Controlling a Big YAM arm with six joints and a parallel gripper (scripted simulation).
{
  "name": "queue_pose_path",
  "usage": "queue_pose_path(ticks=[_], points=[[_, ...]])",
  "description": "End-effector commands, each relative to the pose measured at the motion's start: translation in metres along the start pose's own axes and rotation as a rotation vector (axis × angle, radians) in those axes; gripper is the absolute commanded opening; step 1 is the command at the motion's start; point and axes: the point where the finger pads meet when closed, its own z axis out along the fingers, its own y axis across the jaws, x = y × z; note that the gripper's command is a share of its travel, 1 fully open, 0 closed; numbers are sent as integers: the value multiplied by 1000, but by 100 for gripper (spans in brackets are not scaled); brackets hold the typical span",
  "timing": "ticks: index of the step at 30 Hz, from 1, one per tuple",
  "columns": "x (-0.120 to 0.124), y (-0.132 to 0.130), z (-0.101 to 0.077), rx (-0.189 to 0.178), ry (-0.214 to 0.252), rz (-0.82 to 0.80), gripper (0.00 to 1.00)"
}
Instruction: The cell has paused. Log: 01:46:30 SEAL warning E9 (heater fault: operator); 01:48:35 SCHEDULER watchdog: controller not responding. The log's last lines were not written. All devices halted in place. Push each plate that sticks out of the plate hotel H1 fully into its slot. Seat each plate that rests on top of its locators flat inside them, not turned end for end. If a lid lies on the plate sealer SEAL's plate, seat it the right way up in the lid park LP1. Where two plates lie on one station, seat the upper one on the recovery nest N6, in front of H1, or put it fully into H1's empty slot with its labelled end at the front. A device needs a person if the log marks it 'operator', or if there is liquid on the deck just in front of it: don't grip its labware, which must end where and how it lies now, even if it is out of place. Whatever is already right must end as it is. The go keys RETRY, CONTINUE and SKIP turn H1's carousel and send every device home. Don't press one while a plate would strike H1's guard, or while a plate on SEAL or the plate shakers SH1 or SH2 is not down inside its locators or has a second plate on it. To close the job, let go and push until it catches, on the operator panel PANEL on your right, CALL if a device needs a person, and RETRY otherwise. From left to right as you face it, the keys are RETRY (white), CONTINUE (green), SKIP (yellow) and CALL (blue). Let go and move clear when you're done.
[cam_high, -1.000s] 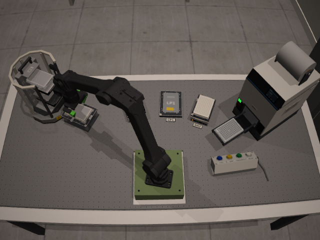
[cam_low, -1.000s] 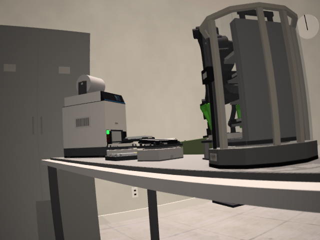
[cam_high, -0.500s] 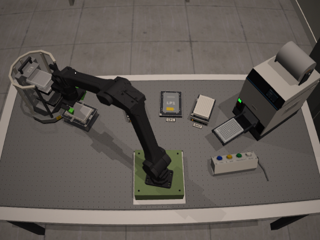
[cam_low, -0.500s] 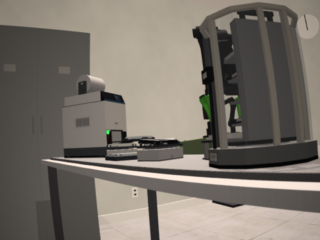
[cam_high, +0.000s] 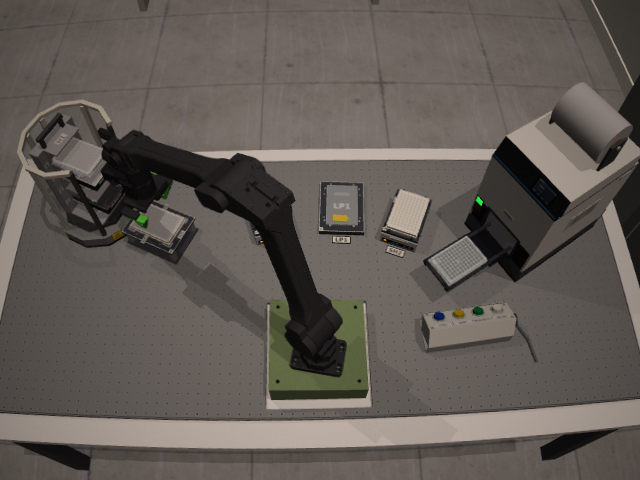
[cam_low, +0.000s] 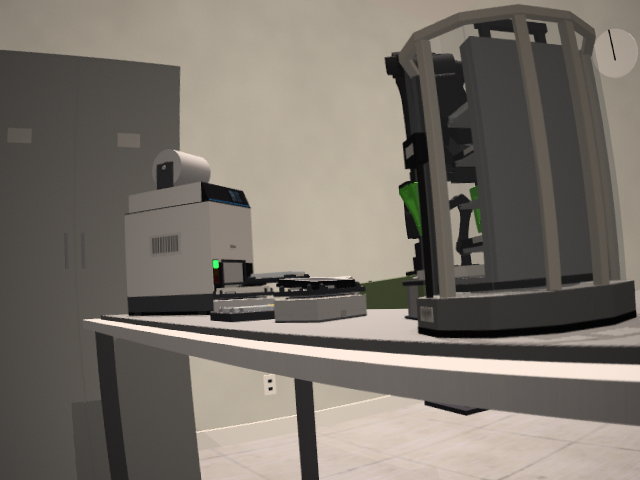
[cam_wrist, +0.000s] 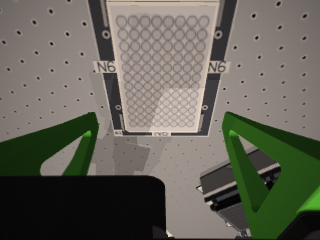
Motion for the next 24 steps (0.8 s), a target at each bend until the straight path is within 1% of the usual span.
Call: queue_pose_path(ticks=[1,2,3,4,6,7,8,10,13,14,15,16,18,19,20,21,23,24], points=[[-26,-4,-37,15,-62,11,100],[-26,-4,-36,14,-56,10,100],[-26,-3,-42,15,-63,9,100],[-26,-4,-53,19,-77,9,100],[-26,-4,-53,19,-77,9,100],[-26,-2,-42,13,-53,8,100],[-26,-2,-48,14,-58,7,100],[-26,-2,-68,21,-84,8,100],[-25,-3,-76,20,-83,9,100],[-25,-3,-70,17,-68,9,100],[-25,-3,-68,15,-60,9,100],[-25,-3,-72,15,-62,9,100],[-24,-2,-90,21,-85,9,100],[-24,-2,-93,21,-85,8,100],[-24,-2,-93,20,-80,7,100],[-24,-1,-87,16,-66,7,100],[-24,-1,-87,16,-66,7,100],[-24,-3,-77,10,-42,10,100]])
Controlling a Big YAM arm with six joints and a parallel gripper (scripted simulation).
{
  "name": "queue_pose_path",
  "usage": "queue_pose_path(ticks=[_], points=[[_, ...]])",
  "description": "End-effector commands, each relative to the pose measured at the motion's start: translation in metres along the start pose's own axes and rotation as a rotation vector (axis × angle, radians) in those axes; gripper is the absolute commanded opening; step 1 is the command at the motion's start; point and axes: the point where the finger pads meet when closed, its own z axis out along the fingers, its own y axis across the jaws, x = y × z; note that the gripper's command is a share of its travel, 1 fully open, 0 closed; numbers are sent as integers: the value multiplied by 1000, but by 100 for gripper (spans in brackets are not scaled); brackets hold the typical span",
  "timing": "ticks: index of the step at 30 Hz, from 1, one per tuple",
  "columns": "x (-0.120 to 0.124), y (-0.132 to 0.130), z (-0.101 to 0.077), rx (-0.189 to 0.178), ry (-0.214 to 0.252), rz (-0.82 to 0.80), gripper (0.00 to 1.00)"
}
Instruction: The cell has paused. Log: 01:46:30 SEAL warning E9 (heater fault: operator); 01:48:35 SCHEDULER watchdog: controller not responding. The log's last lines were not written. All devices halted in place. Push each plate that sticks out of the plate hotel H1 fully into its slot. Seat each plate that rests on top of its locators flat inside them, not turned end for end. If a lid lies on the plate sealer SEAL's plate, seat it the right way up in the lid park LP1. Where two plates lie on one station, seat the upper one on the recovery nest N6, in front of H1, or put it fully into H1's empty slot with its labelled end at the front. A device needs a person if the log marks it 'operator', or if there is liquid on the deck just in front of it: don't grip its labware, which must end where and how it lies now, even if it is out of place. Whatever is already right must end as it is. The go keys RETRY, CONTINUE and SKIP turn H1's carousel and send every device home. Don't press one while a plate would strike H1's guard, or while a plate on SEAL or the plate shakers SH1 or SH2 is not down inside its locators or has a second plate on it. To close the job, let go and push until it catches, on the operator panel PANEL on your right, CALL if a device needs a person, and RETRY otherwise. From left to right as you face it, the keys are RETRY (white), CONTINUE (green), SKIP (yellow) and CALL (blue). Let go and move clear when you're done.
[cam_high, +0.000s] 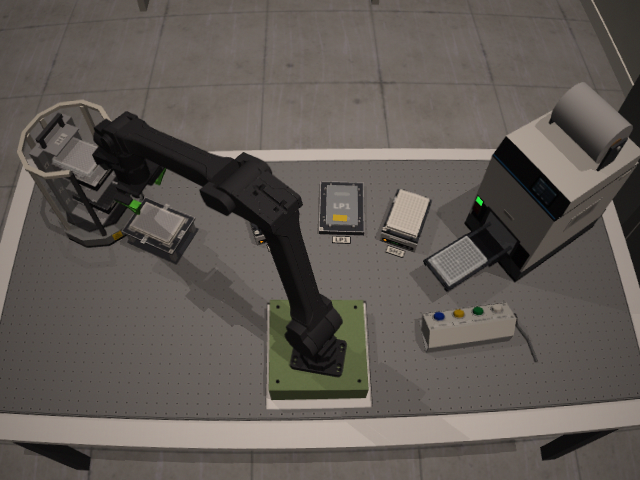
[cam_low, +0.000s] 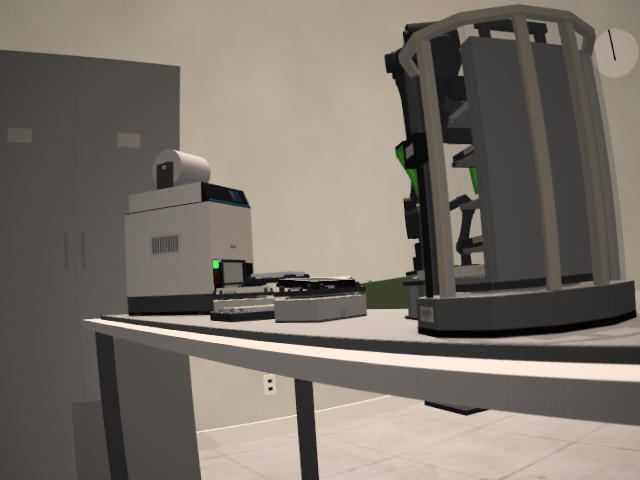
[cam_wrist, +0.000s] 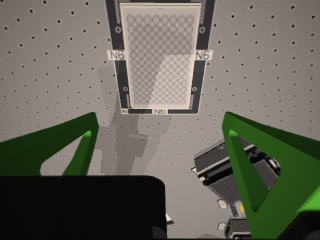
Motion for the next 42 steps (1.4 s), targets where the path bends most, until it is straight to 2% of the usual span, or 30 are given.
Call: queue_pose_path(ticks=[1,5,9,12,13,16,17,19,23,27,31,33,34,42], points=[[-20,-2,-21,7,-32,11,100],[-19,-1,-55,18,-73,11,100],[-19,0,-54,12,-52,8,100],[-18,-1,-72,17,-71,10,100],[-18,-1,-73,16,-68,11,100],[-18,-1,-71,14,-59,11,100],[-19,-1,-58,7,-32,10,100],[-19,0,-67,9,-38,8,100],[-16,0,-95,16,-68,10,100],[-17,0,-97,12,-54,10,100],[-15,1,-114,15,-64,9,100],[-15,1,-114,15,-64,9,100],[-18,0,-99,7,-33,9,100],[-16,1,-130,11,-49,8,100]])
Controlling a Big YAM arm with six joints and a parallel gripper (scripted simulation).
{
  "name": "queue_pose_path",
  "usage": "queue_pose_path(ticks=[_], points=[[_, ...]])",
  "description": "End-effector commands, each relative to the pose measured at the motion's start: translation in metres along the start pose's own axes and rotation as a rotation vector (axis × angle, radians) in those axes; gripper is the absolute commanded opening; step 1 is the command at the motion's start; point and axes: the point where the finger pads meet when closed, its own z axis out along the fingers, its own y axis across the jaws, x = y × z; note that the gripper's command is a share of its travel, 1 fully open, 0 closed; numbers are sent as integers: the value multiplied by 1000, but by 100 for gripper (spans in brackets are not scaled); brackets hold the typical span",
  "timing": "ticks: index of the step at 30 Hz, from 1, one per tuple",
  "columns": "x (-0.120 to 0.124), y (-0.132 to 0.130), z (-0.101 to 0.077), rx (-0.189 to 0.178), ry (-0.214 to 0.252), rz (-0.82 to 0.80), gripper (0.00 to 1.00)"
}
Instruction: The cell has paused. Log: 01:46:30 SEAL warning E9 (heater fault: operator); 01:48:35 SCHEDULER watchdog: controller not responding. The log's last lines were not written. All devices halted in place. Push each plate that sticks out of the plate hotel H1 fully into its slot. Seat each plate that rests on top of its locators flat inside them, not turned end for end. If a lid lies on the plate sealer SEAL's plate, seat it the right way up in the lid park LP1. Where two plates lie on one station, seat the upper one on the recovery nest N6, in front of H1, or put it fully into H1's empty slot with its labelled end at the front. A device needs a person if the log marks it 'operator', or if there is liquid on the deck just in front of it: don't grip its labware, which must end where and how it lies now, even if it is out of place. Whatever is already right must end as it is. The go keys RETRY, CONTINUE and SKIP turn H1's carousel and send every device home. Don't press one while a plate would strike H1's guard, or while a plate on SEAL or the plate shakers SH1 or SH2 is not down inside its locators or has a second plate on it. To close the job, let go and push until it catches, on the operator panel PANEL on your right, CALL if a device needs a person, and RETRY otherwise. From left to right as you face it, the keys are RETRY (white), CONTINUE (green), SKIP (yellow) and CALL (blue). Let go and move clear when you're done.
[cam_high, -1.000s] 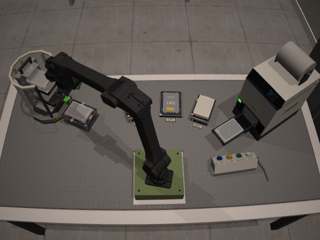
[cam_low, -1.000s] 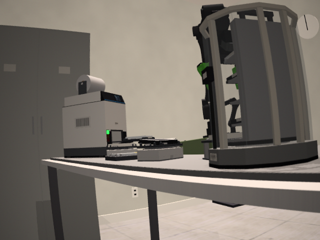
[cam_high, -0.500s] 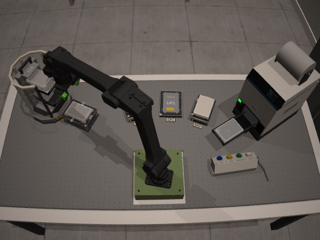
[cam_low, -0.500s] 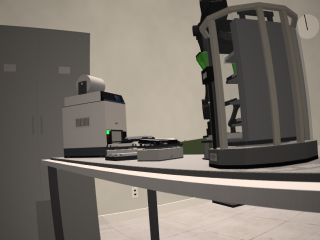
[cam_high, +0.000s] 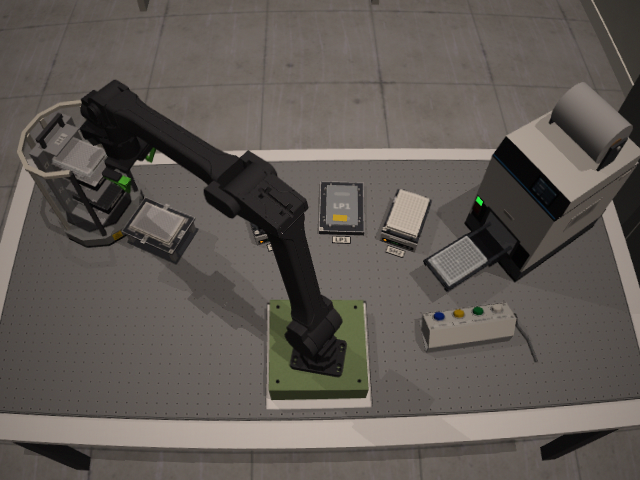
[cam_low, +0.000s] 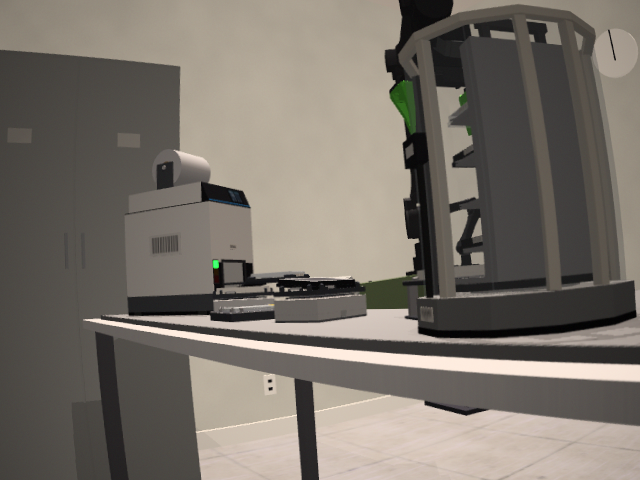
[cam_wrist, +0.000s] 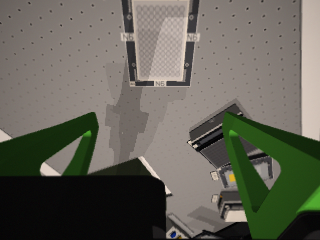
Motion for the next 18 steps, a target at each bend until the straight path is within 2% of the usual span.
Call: queue_pose_path(ticks=[1,6,18], points=[[-15,1,-40,14,-61,8,100],[-14,1,-53,14,-62,10,100],[-14,1,-51,14,-60,10,100]])
